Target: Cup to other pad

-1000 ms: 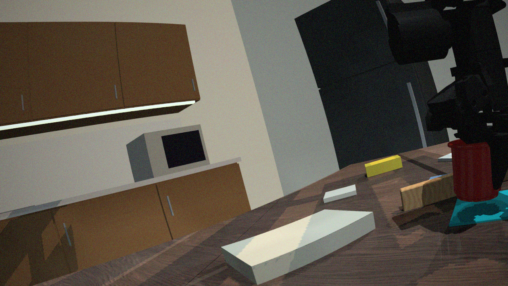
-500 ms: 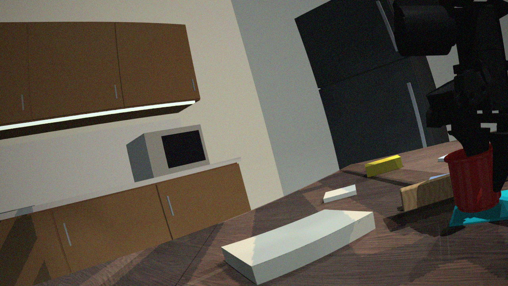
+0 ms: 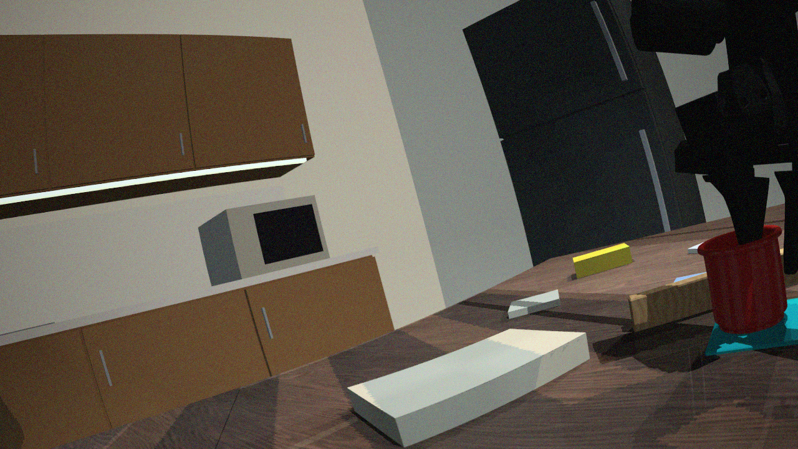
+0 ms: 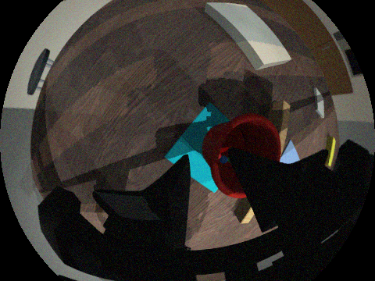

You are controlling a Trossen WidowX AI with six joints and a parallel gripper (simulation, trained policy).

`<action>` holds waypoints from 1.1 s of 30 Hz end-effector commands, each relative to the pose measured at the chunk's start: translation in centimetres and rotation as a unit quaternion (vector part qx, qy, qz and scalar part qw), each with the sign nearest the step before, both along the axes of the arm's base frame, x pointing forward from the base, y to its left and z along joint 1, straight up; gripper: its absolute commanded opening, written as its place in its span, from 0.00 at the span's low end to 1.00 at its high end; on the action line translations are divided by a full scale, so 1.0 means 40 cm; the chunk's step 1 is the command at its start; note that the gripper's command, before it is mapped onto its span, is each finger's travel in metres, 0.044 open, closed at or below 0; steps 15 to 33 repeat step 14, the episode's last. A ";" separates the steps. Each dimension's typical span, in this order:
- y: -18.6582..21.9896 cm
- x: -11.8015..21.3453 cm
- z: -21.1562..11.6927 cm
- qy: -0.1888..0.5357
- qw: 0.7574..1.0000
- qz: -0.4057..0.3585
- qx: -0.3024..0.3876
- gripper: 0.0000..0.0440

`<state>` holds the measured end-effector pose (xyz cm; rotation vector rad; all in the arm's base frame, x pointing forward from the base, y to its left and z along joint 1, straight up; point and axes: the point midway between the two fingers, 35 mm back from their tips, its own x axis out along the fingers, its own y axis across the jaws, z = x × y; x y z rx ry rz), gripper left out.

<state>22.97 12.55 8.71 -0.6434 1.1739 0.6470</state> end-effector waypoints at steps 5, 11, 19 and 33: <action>-0.005 -0.014 0.022 -0.009 1.000 -0.001 0.015 0.53; -0.007 -0.017 0.056 -0.026 0.999 -0.004 0.029 0.61; -0.007 -0.015 0.078 -0.038 0.999 -0.003 0.036 0.65; -0.007 -0.015 0.078 -0.038 0.999 -0.003 0.036 0.65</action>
